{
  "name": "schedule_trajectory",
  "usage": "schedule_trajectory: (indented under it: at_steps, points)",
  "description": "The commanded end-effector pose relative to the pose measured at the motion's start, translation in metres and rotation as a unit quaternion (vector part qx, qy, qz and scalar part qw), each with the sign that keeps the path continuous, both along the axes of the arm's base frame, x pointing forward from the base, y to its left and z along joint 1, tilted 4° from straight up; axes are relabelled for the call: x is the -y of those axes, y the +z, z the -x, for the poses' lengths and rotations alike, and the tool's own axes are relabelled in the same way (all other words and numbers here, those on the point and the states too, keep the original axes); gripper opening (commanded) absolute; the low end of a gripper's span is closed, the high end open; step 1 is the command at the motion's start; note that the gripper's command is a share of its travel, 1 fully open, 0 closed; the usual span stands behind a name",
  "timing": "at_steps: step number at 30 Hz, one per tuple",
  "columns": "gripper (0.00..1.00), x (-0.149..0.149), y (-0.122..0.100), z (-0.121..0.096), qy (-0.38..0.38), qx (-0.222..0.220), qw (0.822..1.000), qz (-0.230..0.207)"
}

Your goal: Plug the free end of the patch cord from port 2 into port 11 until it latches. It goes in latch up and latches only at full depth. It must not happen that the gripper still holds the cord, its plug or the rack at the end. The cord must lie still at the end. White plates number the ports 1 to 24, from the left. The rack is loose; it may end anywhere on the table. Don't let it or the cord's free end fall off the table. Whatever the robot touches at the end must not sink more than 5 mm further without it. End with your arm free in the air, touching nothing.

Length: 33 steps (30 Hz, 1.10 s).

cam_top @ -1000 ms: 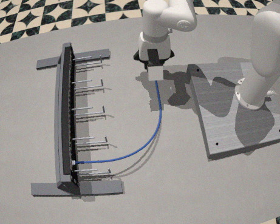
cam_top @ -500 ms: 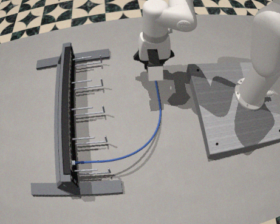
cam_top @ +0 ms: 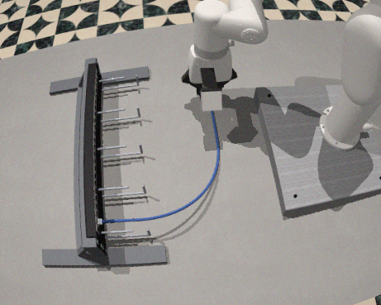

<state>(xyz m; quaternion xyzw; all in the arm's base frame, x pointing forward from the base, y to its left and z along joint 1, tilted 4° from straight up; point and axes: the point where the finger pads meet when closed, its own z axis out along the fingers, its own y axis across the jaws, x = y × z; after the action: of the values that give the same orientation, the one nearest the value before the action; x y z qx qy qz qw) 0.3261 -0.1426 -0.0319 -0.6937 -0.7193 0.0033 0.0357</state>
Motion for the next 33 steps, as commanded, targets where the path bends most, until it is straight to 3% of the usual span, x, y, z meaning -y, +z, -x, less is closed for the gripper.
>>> schedule_trajectory:
  at_steps: [1,33]
  points:
    - [0.38,0.0006,-0.0008,-0.0012,0.000,0.001,1.000,0.001]
    - [0.38,0.0004,-0.0059,-0.0009,0.000,0.001,1.000,0.001]
